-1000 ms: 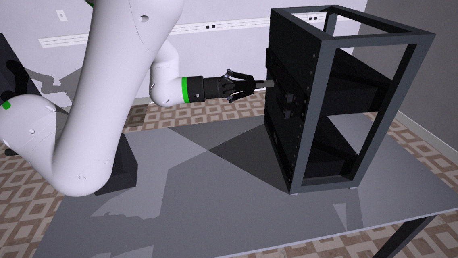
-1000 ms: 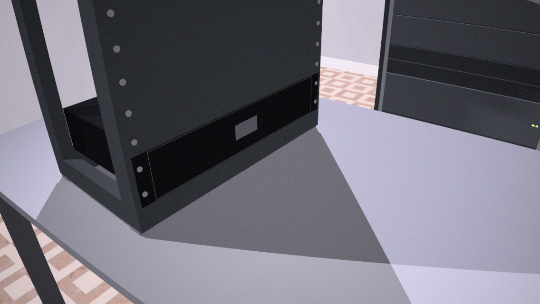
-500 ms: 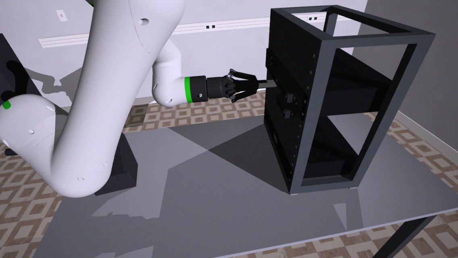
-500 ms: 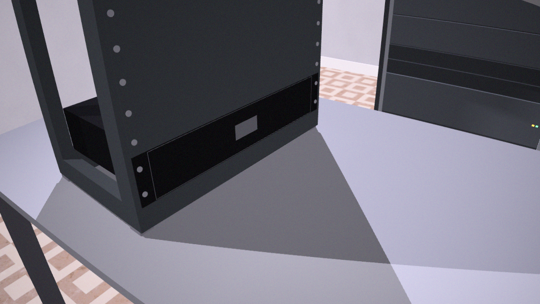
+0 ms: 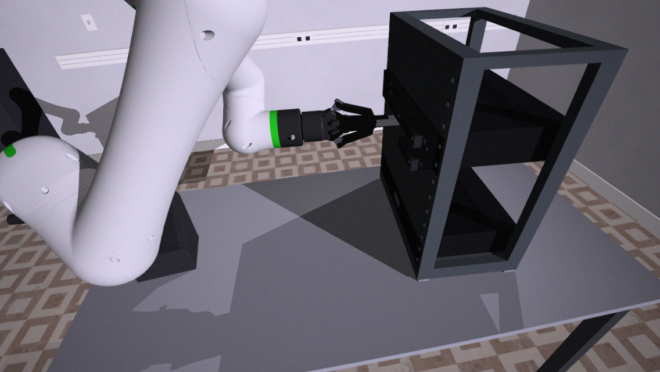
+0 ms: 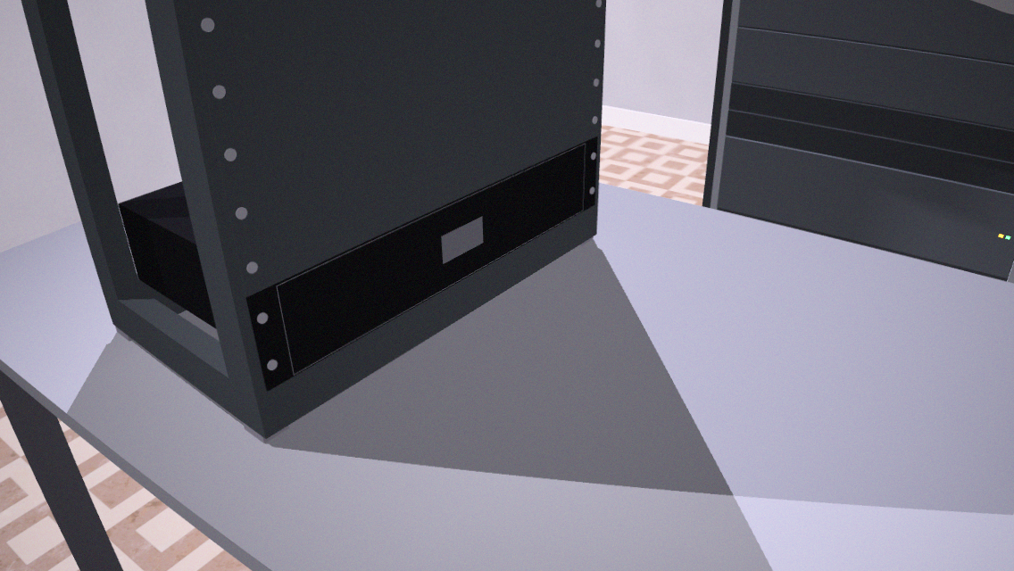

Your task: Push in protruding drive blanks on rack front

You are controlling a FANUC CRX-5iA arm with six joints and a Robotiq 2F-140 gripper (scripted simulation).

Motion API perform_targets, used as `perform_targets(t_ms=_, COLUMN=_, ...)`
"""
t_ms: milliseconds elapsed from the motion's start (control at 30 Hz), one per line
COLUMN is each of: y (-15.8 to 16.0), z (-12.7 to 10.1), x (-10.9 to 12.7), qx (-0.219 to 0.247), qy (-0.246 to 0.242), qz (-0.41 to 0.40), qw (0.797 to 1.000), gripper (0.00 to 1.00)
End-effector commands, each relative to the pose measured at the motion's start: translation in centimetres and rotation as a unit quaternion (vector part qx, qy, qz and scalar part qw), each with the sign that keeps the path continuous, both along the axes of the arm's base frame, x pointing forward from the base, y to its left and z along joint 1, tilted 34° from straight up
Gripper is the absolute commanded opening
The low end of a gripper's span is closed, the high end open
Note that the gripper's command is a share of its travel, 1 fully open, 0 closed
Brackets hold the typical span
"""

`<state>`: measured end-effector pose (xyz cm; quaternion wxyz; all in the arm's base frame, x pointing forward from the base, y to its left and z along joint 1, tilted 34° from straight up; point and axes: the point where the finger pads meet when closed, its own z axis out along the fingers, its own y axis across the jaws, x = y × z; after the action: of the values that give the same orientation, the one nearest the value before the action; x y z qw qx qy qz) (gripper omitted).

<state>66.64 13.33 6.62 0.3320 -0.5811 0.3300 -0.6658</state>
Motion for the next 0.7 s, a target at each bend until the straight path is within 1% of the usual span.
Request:
perform_targets(t_ms=0, y=0.07, z=0.08, x=0.12, qx=0.0, qy=-0.001, qz=0.0, qw=1.0, gripper=0.1)
perform_targets(t_ms=667, y=0.05, z=0.12, x=0.46, qx=0.0, qy=-0.001, qz=0.0, qw=1.0, gripper=0.1)
